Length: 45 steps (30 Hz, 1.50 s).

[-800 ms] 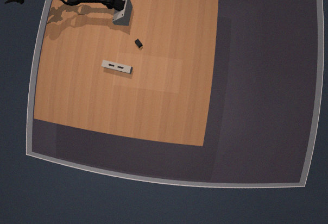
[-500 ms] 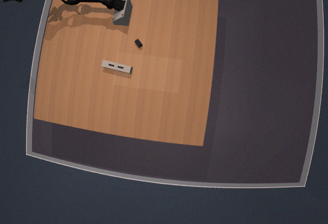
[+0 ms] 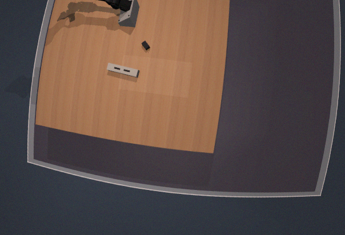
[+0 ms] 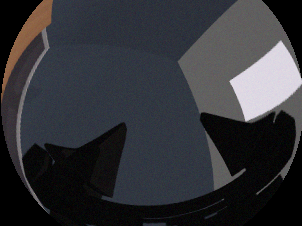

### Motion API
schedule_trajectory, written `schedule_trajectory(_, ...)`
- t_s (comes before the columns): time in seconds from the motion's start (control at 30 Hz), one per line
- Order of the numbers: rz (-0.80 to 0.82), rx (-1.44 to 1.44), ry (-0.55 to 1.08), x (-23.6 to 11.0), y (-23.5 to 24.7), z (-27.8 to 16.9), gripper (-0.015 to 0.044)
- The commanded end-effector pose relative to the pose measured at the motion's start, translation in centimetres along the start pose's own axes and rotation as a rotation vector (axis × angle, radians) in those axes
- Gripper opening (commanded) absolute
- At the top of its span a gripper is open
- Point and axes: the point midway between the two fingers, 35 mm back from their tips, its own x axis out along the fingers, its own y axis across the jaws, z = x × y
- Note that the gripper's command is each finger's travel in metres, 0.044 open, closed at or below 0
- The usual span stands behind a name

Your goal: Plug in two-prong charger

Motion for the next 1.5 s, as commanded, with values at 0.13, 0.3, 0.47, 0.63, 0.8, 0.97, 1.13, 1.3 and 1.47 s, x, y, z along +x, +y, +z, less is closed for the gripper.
schedule_trajectory(0.13,-0.149,-0.297,-0.032,-0.8,-7.5,3.9,0.0440)
schedule_trajectory(0.3,-0.245,-0.490,-0.055,-1.6,-11.8,7.1,0.0440)
schedule_trajectory(0.47,-0.345,-0.681,-0.079,-2.7,-15.6,11.0,0.0440)
schedule_trajectory(0.63,-0.457,-0.869,-0.102,-4.3,-18.9,15.2,0.0440)
schedule_trajectory(0.8,-0.576,-1.053,-0.122,-6.3,-21.8,19.8,0.0440)
schedule_trajectory(0.97,-0.674,-1.239,-0.139,-7.9,-23.2,24.3,0.0440)
schedule_trajectory(1.13,-0.751,-1.381,-0.152,-9.2,-23.8,27.8,0.0440)
schedule_trajectory(1.3,-0.865,-1.532,-0.162,-11.0,-24.6,31.9,0.0440)
schedule_trajectory(1.47,-0.995,-1.684,-0.170,-13.2,-25.0,36.2,0.0440)
